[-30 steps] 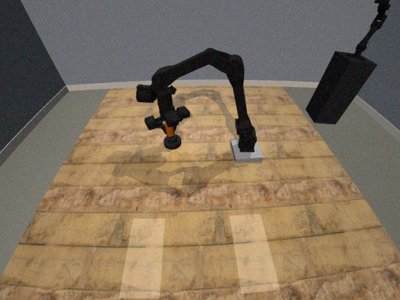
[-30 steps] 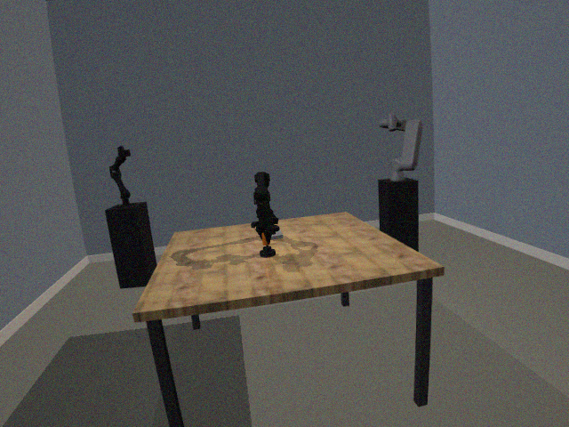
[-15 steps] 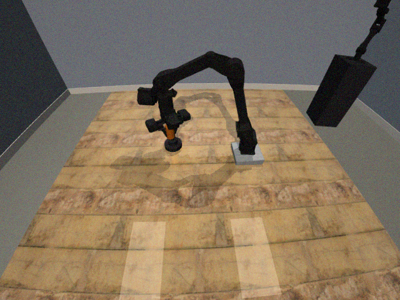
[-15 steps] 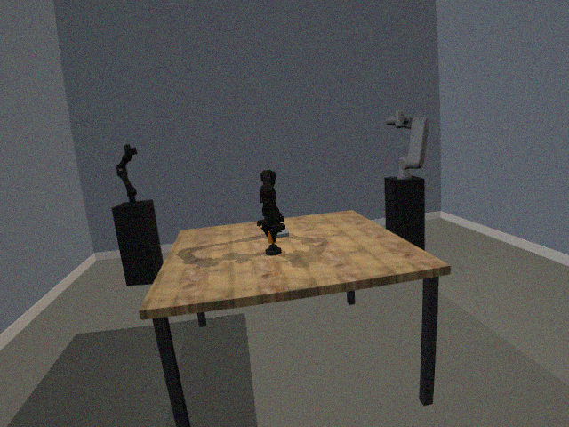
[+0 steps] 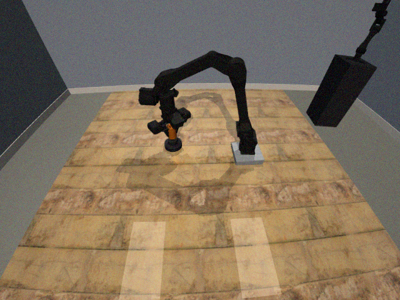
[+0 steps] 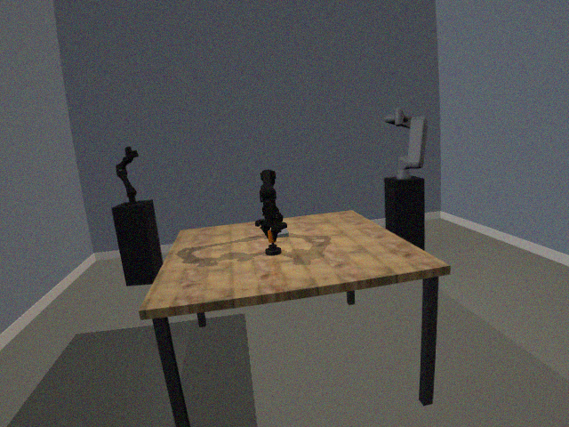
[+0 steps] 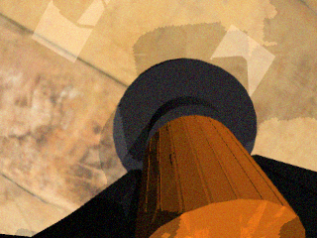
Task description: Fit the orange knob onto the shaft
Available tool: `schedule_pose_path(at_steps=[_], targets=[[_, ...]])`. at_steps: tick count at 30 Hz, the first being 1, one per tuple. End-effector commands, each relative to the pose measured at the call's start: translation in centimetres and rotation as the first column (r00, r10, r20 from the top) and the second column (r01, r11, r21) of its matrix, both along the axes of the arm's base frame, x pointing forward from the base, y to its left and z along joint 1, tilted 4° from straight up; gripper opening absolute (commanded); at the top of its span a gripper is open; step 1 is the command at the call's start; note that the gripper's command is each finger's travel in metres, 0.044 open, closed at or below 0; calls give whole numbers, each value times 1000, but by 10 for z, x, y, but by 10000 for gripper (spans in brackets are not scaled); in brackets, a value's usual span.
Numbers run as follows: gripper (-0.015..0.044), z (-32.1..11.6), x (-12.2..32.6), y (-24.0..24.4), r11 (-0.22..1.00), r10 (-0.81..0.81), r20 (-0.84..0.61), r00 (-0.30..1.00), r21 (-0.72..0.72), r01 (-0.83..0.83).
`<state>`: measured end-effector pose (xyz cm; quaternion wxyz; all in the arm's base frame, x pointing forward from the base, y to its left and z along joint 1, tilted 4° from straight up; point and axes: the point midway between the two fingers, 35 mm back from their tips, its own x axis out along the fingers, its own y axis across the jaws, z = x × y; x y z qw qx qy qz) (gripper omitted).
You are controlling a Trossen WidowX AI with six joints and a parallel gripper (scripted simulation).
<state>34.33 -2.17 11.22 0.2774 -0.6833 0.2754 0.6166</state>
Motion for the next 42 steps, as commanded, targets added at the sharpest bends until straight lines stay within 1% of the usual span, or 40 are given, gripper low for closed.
schedule_pose_path(at_steps=[1,24,42], targets=[[0,1,-1,1,1000,24,6,1000,0,-24],[0,5,7,-1,1000,24,6,1000,-1,-24],[0,-1,8,-1,1000,24,6,1000,-1,-24]])
